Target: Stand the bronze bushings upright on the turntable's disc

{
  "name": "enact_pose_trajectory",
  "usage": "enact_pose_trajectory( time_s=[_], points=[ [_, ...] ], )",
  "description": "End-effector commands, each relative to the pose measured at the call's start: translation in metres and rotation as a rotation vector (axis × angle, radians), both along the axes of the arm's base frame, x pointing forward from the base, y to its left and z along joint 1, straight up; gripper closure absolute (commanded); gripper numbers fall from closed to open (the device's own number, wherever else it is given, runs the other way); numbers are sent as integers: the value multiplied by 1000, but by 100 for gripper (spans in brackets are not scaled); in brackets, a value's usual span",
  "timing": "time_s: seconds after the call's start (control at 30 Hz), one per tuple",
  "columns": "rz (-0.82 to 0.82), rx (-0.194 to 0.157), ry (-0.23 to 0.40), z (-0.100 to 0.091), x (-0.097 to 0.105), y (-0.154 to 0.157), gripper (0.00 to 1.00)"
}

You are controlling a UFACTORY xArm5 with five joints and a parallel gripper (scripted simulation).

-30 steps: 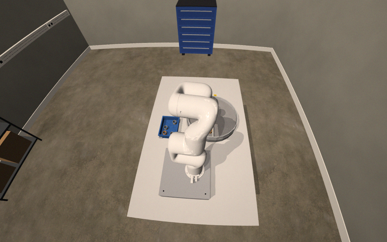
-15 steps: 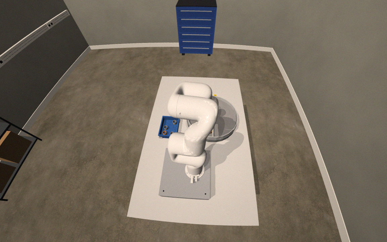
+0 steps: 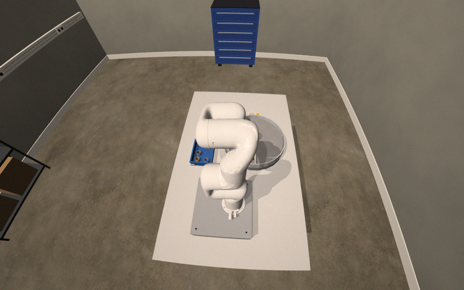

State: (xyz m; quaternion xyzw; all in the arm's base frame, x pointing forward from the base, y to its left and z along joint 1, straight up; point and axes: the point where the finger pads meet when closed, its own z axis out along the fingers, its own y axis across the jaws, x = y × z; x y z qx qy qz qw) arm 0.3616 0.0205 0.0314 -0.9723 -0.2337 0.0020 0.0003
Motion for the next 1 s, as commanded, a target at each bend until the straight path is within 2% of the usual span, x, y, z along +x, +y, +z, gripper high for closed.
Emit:
enact_pose_trajectory(
  time_s=[0.0, 0.3, 0.37, 0.4, 0.6, 0.97],
  points=[
    [87, 1, -5, 2, -16, 68, 59],
    [240, 1, -5, 2, -41, 155, 59],
    [240, 1, -5, 2, -41, 155, 59],
    [253, 1, -5, 2, -48, 184, 59],
    [300, 1, -5, 3, -61, 236, 59],
    [305, 1, -5, 3, -63, 240, 59]
  ],
)
